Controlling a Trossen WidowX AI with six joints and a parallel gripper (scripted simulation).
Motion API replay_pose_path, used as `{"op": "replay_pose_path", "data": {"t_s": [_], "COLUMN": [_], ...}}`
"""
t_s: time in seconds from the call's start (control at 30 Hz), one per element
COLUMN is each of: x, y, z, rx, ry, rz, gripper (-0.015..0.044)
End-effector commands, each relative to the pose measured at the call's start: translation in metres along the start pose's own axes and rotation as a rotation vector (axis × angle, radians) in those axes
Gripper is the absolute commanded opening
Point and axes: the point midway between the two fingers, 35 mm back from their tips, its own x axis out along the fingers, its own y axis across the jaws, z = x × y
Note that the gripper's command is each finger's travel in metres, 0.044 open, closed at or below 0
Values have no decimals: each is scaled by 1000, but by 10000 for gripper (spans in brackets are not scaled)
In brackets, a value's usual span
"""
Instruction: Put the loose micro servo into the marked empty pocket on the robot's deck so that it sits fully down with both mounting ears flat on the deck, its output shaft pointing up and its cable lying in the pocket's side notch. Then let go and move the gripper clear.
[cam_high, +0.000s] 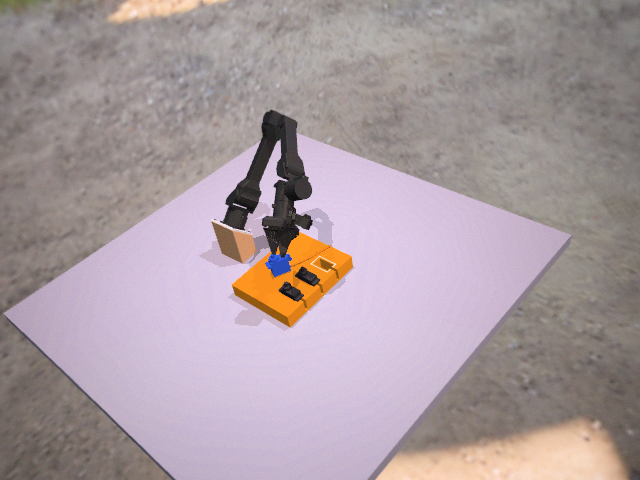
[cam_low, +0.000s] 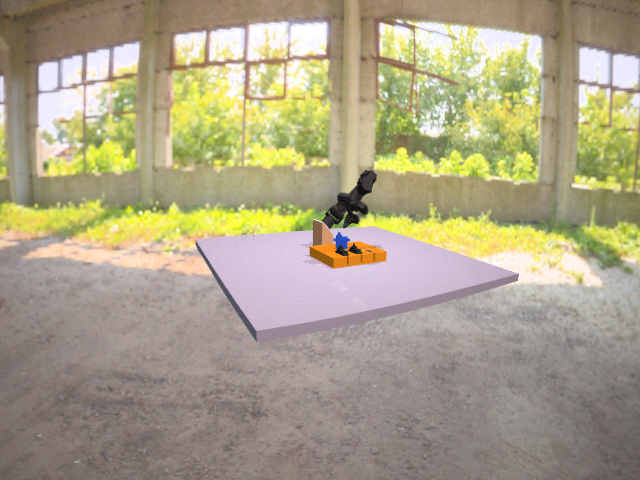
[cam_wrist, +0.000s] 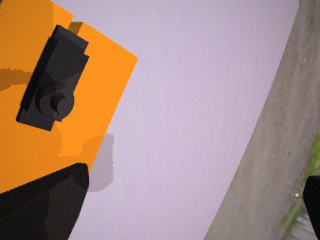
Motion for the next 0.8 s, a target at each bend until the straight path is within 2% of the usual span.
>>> {"op": "replay_pose_path", "data": {"t_s": [0.0, 0.4, 0.77], "x": [3, 4, -11], "y": [10, 45, 72], "z": [-5, -25, -33], "rx": [-93, -340, -510], "ry": [13, -18, -185], "rz": [100, 424, 704], "gripper": [440, 440, 440]}}
